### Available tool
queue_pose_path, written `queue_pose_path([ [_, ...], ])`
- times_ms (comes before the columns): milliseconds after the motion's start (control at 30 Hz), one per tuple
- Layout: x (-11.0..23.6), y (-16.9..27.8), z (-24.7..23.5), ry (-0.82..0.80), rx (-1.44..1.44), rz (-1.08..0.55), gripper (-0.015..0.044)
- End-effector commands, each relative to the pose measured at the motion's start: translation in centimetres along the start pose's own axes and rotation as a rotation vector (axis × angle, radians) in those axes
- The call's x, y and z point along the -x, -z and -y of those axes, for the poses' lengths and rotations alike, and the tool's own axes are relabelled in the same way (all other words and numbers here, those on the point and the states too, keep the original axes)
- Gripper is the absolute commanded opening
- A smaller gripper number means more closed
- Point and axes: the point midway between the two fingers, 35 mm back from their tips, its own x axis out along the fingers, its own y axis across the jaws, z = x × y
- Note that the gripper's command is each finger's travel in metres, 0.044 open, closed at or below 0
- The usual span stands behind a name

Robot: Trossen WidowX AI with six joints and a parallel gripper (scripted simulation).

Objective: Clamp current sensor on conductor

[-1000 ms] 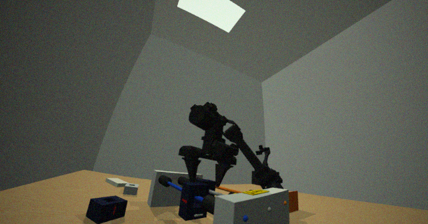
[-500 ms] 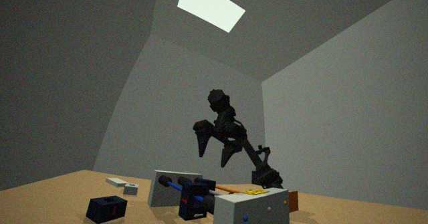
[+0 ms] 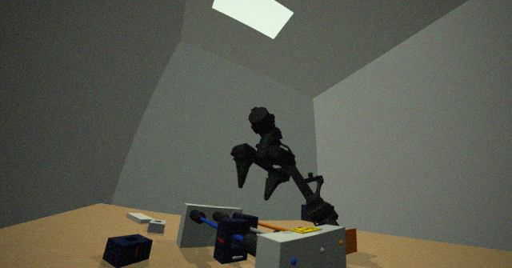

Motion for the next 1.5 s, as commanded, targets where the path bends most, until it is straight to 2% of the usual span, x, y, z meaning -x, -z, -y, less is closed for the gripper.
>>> queue_pose_path([
  [0, 0.0, 0.1, -0.1, -0.002, -0.001, -0.004, 0.044],
  [600, 0.0, -0.1, 0.0, 0.003, -0.013, -0.003, 0.044],
  [833, 0.7, -2.4, -2.0, 0.156, -0.507, -0.089, 0.044],
  [1000, 1.1, -3.9, -3.7, 0.324, -0.899, -0.081, 0.044],
  [1200, 1.5, -5.3, -6.0, 0.543, -1.358, 0.047, 0.044],
  [1467, 1.8, -6.1, -7.9, 0.708, -1.688, 0.253, 0.044],
])
